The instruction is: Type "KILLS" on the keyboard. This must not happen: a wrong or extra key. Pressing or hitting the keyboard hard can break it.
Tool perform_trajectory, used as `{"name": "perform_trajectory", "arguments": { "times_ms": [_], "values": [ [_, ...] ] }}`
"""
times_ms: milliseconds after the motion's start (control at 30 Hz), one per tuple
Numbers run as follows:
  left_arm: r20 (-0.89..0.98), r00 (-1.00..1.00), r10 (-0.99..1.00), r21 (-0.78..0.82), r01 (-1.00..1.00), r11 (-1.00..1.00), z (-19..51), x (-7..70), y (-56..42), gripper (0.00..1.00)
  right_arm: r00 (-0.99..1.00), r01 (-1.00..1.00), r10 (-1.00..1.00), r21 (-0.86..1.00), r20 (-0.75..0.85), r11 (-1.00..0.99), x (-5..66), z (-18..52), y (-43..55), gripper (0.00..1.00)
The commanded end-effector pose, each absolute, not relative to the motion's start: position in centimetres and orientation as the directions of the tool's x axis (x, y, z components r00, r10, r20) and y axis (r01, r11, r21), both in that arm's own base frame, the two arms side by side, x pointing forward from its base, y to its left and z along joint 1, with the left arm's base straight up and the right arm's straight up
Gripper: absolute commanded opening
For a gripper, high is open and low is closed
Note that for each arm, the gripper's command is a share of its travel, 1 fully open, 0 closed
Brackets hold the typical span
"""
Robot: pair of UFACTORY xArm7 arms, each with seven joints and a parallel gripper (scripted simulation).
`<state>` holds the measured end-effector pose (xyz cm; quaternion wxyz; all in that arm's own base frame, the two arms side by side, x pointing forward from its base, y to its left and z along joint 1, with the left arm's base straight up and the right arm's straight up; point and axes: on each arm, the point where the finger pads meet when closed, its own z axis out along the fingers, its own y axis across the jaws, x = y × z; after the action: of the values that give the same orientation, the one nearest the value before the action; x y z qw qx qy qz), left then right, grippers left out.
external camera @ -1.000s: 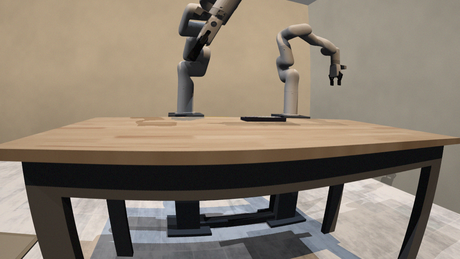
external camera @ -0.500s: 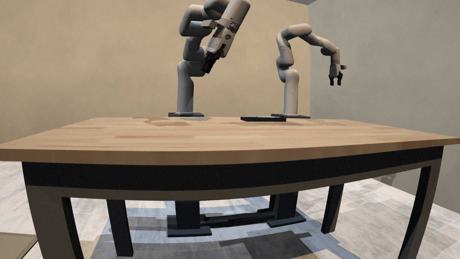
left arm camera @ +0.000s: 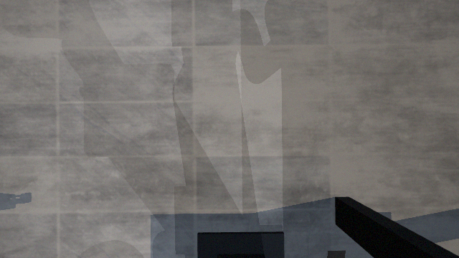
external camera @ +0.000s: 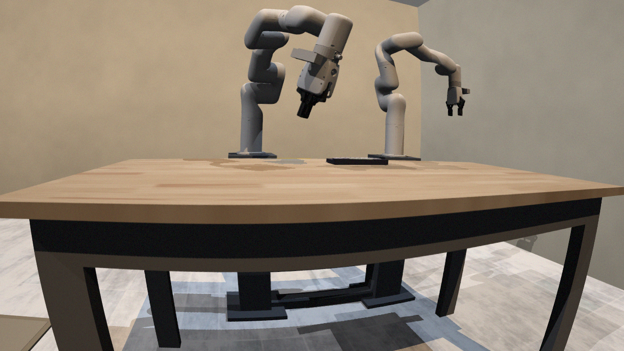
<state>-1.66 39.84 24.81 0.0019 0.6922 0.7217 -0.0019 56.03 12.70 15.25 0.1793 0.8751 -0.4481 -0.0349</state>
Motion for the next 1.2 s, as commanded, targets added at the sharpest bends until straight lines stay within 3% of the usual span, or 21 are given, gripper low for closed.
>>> {"name": "perform_trajectory", "arguments": {
  "times_ms": [0, 600, 1167],
  "values": [
    [0.000, -0.042, 0.999, 0.000, 0.999, 0.042, 25.0, -1.7, 40.0, 1.00, 0.700, -0.676, -0.714, 0.328, 0.003, -0.661, 54.4, 13.5, 16.0, 0.00],
    [0.000, -0.042, 0.999, 0.000, 0.999, 0.042, 25.0, -1.7, 40.0, 1.00, 0.882, -0.357, -0.408, 0.232, -0.235, -0.905, 47.6, 9.3, 24.3, 0.00],
    [0.000, -0.042, 0.999, 0.000, 0.999, 0.042, 25.0, -1.7, 40.0, 1.00, 0.922, -0.084, -0.112, 0.090, -0.370, -0.992, 40.7, 6.9, 30.0, 0.00]
  ]
}}
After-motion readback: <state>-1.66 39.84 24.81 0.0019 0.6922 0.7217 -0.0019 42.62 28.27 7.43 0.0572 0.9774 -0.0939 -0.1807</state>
